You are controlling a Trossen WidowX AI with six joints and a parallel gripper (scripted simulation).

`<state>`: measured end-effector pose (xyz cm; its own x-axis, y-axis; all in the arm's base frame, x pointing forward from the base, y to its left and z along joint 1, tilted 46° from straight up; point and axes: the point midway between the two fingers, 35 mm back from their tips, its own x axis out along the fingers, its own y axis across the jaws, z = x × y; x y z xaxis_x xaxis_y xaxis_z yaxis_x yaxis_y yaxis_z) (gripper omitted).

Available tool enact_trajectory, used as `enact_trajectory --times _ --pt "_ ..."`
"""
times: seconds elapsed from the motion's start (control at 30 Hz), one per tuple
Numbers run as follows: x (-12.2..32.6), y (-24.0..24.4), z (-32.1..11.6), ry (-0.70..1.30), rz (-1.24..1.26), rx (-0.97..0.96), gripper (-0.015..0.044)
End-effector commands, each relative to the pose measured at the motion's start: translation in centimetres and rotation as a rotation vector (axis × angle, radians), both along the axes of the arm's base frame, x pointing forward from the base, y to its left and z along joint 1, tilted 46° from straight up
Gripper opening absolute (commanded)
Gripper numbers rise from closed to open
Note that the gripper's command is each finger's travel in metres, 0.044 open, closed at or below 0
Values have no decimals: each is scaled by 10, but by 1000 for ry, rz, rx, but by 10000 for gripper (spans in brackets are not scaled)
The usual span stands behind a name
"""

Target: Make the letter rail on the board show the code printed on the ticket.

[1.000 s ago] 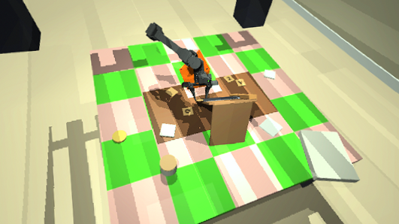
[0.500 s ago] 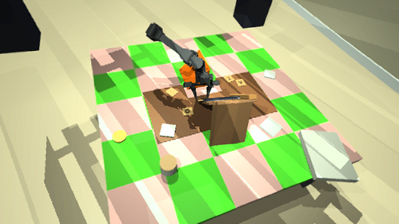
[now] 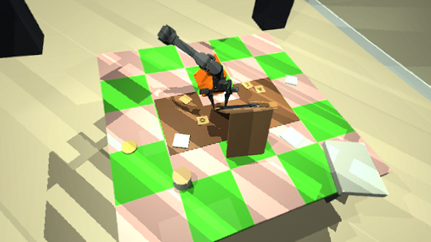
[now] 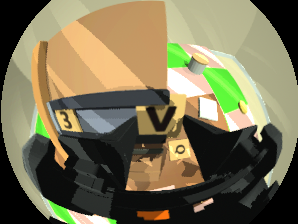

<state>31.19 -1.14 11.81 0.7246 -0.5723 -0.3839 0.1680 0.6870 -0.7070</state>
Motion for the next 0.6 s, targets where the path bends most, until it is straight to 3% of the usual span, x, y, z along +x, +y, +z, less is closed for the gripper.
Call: enact_trajectory --times 0.0,0.57 --pt "0 1 -4 4 -4 -1 0" --pt "1 6 -8 4 -4 0 0"
